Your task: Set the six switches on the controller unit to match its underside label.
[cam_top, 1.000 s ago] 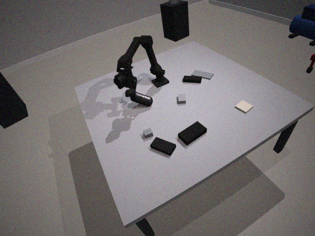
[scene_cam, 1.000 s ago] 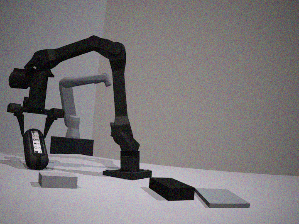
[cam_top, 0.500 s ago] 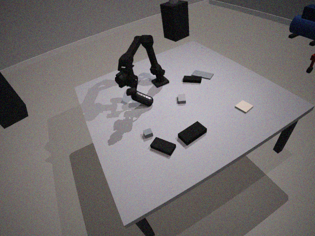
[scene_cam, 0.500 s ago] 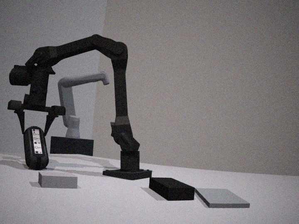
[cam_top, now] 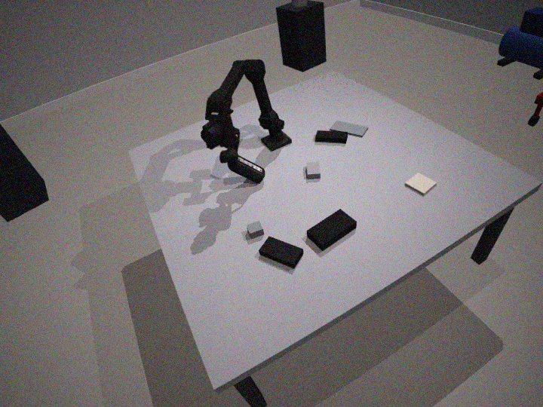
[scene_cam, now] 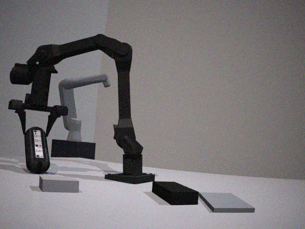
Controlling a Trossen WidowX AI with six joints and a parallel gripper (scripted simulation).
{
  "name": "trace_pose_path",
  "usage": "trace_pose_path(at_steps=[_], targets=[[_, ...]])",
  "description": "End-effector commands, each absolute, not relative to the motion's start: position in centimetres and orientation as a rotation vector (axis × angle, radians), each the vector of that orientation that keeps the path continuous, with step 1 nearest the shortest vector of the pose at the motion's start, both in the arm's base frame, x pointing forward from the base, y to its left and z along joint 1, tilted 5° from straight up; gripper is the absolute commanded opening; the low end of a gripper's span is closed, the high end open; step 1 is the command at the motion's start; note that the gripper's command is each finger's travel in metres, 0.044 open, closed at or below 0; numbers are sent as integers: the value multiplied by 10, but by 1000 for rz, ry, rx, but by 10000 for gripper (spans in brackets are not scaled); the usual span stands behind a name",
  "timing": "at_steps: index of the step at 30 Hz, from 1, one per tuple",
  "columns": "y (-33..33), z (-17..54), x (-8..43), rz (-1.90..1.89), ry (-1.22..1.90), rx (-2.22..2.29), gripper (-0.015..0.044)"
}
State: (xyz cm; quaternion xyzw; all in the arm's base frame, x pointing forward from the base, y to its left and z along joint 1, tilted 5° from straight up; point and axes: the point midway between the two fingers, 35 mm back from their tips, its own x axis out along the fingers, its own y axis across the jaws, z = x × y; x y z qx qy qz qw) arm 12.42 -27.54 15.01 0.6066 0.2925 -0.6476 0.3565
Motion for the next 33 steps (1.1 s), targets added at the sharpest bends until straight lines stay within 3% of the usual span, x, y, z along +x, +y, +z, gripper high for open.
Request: trace_pose_path(at_steps=[1,33], targets=[[-271,151,128,-1662,761,1574,336],[-250,160,142,-1661,762,1576,336]])
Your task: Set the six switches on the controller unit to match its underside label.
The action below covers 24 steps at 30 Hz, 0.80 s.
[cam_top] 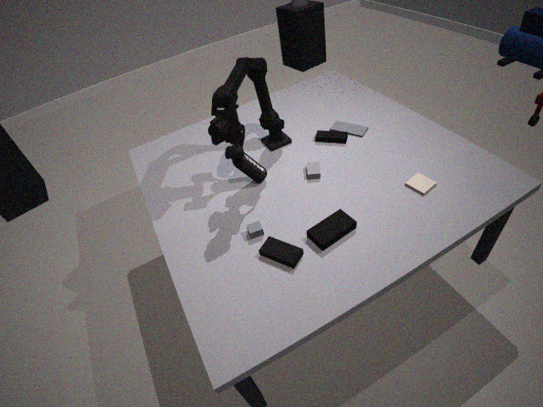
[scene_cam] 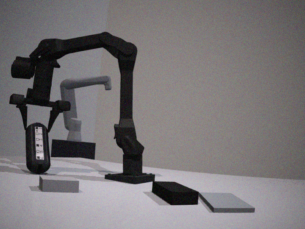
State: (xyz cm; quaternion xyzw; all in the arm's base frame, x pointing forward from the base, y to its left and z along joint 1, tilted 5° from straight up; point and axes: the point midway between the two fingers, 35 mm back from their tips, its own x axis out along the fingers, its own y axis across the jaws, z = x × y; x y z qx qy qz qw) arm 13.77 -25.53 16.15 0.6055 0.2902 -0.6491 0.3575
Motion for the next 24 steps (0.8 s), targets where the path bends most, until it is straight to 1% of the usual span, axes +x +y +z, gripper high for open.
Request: trace_pose_path(at_steps=[1,24], targets=[[-250,161,143,-1661,762,1576,336],[-237,165,151,-1660,762,1578,338]])
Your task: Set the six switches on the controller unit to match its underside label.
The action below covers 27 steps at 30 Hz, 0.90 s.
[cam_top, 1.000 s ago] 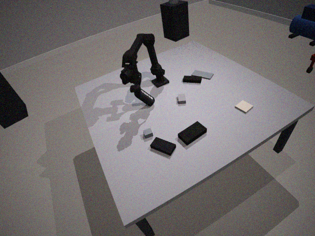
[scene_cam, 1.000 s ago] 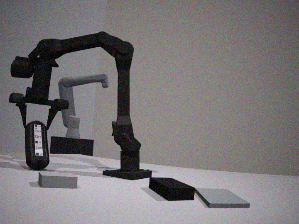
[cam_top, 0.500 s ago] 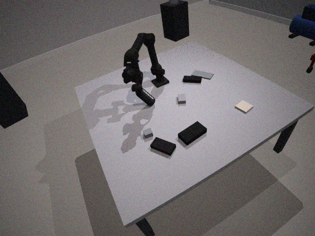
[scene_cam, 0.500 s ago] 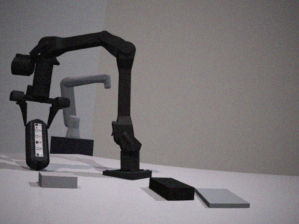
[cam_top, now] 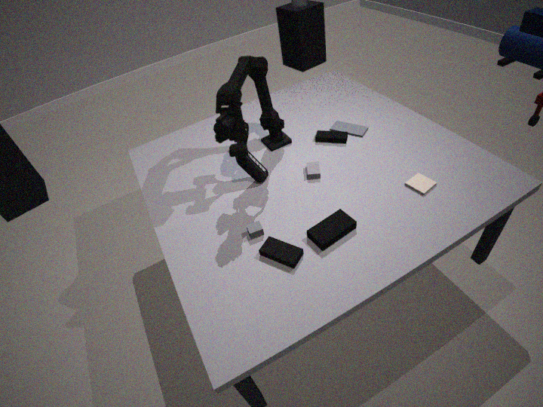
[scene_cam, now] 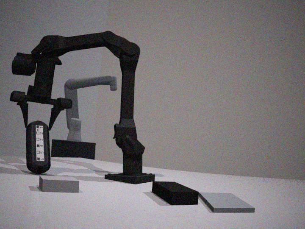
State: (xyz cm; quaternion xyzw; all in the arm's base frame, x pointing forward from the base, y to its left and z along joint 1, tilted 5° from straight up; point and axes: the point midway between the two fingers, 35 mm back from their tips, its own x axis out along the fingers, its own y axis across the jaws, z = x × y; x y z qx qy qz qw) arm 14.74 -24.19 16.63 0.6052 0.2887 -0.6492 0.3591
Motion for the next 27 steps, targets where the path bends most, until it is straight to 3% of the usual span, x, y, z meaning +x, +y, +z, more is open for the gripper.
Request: trace_pose_path(at_steps=[1,27], targets=[[-237,166,151,-1660,762,1578,338],[-219,169,163,-1659,763,1579,338]])
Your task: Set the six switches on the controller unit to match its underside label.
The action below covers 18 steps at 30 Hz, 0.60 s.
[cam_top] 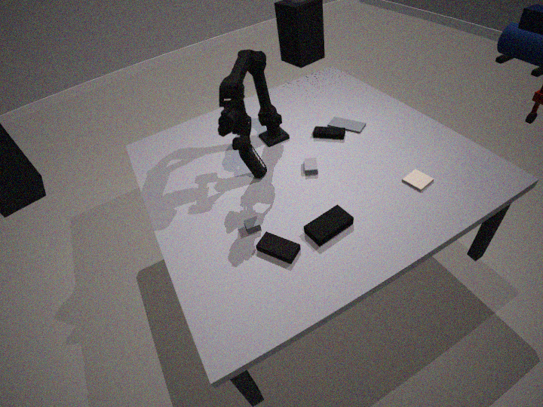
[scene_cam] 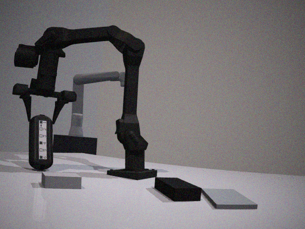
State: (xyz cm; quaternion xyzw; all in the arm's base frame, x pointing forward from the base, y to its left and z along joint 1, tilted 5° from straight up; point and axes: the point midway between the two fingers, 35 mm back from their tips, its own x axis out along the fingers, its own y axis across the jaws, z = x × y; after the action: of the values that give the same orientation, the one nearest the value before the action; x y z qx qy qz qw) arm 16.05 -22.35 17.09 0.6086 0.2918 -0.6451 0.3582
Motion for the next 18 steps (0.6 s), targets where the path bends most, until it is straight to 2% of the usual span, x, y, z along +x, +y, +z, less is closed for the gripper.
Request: trace_pose_path(at_steps=[1,18], targets=[[-218,169,164,-1659,763,1580,338],[-205,169,173,-1658,764,1581,338]])
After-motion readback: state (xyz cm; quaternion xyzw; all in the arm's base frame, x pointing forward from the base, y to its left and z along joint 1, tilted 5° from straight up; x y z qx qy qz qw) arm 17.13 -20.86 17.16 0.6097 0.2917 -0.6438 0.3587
